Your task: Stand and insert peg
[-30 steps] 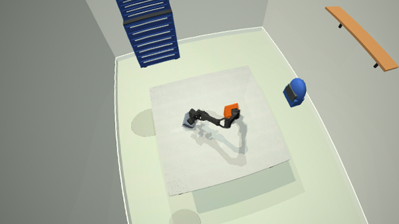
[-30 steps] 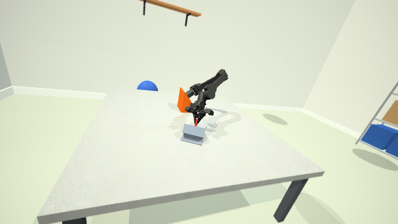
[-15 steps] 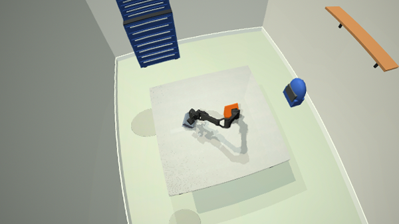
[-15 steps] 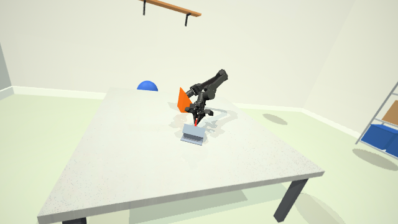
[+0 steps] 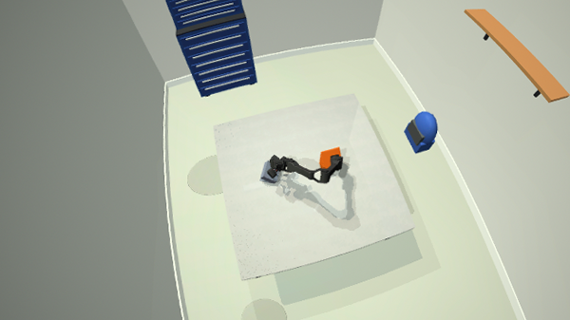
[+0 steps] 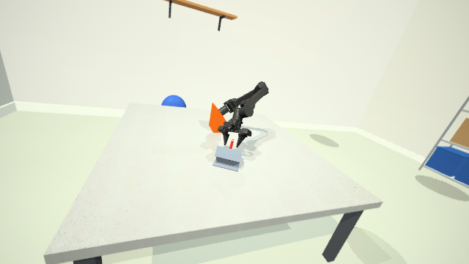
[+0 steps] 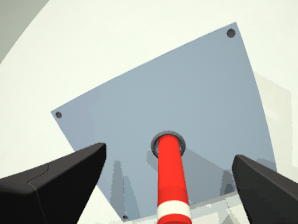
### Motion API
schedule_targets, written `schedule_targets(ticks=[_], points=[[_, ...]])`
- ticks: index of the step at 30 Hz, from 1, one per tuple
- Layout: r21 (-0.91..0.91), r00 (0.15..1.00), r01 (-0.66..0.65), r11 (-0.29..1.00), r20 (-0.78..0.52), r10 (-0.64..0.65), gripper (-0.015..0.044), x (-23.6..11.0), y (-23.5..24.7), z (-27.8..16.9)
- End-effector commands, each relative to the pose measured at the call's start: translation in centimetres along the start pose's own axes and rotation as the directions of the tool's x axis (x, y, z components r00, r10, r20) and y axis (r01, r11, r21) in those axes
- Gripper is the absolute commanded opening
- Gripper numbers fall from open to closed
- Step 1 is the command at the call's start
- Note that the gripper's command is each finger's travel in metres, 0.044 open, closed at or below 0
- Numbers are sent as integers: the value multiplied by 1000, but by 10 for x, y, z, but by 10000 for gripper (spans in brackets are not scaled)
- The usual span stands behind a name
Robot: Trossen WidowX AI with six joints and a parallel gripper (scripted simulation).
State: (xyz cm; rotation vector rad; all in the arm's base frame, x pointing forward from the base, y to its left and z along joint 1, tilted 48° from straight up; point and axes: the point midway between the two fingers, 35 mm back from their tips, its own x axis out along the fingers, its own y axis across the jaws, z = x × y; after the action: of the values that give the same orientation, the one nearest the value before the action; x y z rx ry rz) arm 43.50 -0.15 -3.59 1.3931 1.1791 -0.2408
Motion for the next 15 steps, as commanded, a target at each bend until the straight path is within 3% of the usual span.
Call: schedule_targets(ticks=[1, 15], points=[[-4, 1000, 1, 1000, -1, -1, 440, -5, 0, 0], [-1, 1000, 6, 1000, 1, -6, 440, -32, 2, 3]])
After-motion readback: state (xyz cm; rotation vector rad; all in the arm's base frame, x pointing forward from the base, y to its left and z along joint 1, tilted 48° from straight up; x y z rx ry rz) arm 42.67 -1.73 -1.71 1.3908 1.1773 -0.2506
